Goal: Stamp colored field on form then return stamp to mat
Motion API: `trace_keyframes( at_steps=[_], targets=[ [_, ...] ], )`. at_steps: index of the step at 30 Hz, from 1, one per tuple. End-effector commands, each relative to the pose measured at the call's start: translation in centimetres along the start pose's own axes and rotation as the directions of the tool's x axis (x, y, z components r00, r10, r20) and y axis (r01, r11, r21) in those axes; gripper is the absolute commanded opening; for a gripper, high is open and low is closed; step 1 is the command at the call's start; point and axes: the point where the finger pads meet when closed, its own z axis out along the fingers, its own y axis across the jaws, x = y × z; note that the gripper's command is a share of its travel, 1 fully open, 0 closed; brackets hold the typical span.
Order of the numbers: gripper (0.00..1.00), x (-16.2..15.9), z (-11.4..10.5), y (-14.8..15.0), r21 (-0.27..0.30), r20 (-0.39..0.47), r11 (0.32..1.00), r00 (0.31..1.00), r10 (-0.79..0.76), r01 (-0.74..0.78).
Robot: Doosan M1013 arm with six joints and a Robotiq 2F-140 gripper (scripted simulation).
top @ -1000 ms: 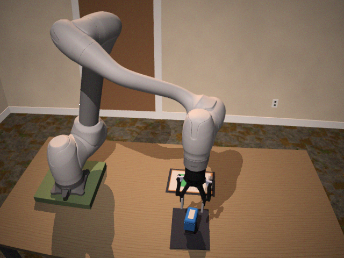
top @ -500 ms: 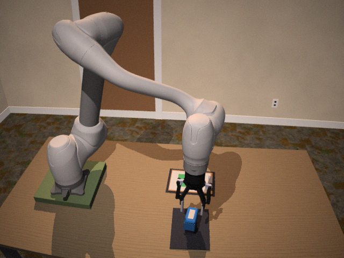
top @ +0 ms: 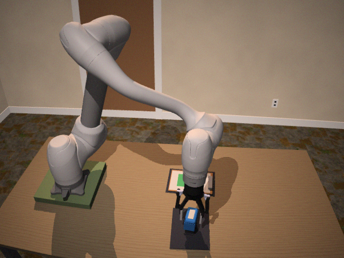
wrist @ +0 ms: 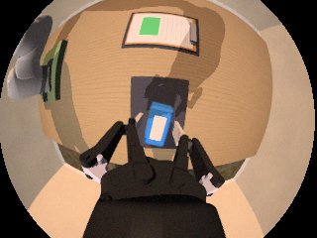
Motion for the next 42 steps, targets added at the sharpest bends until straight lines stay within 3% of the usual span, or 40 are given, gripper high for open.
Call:
trace_keyframes(
  at_steps=[1, 10, 25, 26, 42],
  targets=[
    [0.52, 0.0, 0.9, 0.0, 0.0, 0.0, 1.0, 1.0, 0.0, 0.0],
    [0.52, 0.0, 2.1, 0.0, 0.0, 0.0, 1.0, 1.0, 0.0, 0.0],
    [0.52, 0.0, 2.2, 0.0, 0.0, 0.0, 1.0, 1.0, 0.0, 0.0],
    [0.18, 0.0, 2.2, 0.0, 0.0, 0.0, 1.0, 1.0, 0.0, 0.0],
    [0.18, 0.0, 2.2, 0.0, 0.0, 0.0, 1.0, 1.0, 0.0, 0.0]
  ],
)
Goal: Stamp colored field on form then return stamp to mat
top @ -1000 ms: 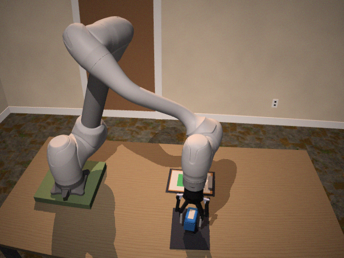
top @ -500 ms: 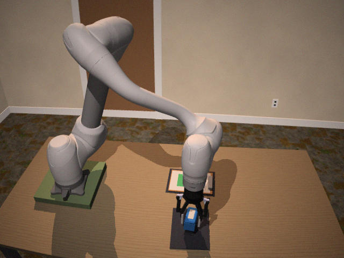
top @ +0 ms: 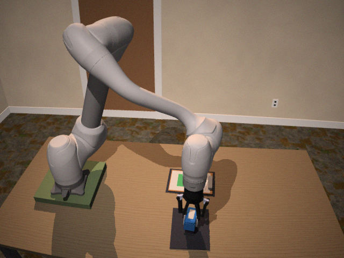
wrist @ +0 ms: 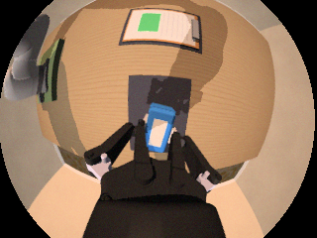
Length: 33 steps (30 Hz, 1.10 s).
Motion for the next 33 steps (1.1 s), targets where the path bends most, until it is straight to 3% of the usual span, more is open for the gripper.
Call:
trace_keyframes(
  at_steps=[1, 30, 33],
  targets=[
    [0.18, 0.0, -0.01, 0.0, 0.0, 0.0, 1.0, 1.0, 0.0, 0.0],
    [0.18, 0.0, -0.08, 0.0, 0.0, 0.0, 1.0, 1.0, 0.0, 0.0],
    [0.18, 0.0, -0.82, 0.0, 0.0, 0.0, 1.0, 1.0, 0.0, 0.0]
  ],
)
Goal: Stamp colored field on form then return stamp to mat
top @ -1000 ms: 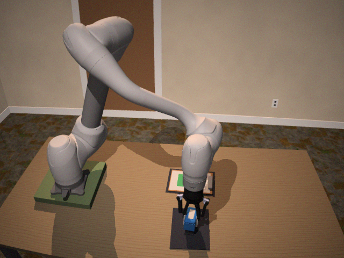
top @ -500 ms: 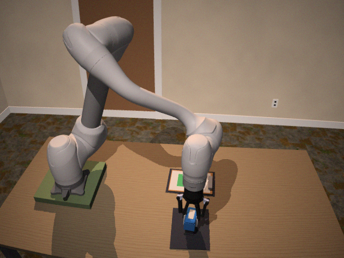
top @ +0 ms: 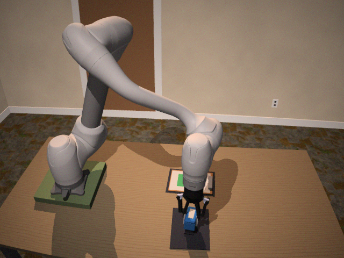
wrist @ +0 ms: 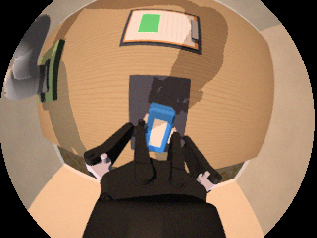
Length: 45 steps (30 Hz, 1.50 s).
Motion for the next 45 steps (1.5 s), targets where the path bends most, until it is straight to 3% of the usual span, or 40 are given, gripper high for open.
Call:
trace_keyframes(
  at_steps=[1, 8, 20, 22, 25, 29, 31, 32, 39, 45],
  targets=[
    [0.18, 0.0, -0.8, 0.0, 0.0, 0.0, 1.0, 1.0, 0.0, 0.0],
    [0.18, 0.0, -3.5, 0.0, 0.0, 0.0, 1.0, 1.0, 0.0, 0.0],
    [0.18, 0.5, -3.6, 0.0, 0.0, 0.0, 1.0, 1.0, -0.002, 0.002],
    [0.18, 2.9, -3.6, -0.3, 0.0, 0.0, 1.0, 1.0, -0.011, 0.011],
    [0.18, 9.8, -3.7, -1.5, 0.0, -0.001, 0.999, 0.999, -0.042, 0.042],
    [0.18, 16.0, -3.6, -4.0, 0.0, -0.001, 0.995, 0.995, -0.095, 0.095],
    [0.18, 16.0, -3.6, -4.0, 0.0, -0.001, 0.995, 0.995, -0.095, 0.095],
    [0.18, 20.5, -3.6, -5.8, 0.0, -0.001, 0.994, 0.994, -0.106, 0.106],
    [0.18, 29.6, -3.7, -10.0, 0.0, 0.0, 0.992, 0.992, -0.126, 0.126],
    [0.18, 29.7, -3.7, -10.0, 0.0, 0.0, 0.992, 0.992, -0.125, 0.125]
  ],
)
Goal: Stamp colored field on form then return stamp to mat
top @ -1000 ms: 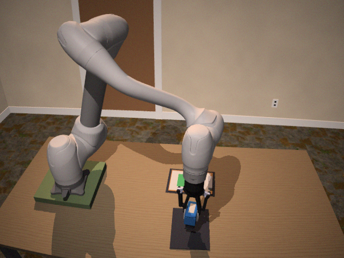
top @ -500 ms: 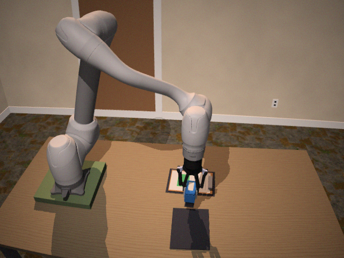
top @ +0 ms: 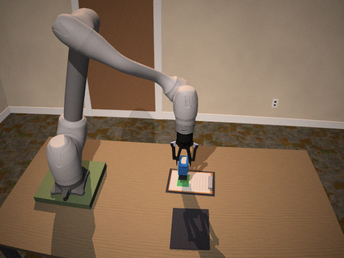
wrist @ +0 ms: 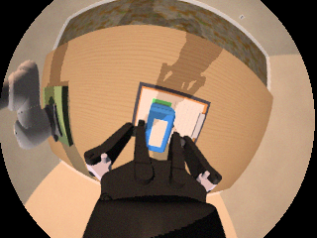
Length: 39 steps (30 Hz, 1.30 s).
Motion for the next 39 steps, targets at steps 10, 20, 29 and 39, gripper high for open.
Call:
trace_keyframes(
  at_steps=[10, 20, 29, 39],
  targets=[
    [0.18, 0.48, -0.05, 0.33, 0.0, 0.0, 1.0, 1.0, 0.0, 0.0],
    [0.18, 0.39, -0.04, 0.32, 0.0, 0.0, 1.0, 1.0, 0.0, 0.0],
    [0.18, 0.03, -0.02, 0.29, 0.0, 0.0, 1.0, 1.0, 0.0, 0.0],
    [0.18, 0.03, 0.12, 0.29, 0.0, 0.0, 1.0, 1.0, 0.0, 0.0]
  ],
)
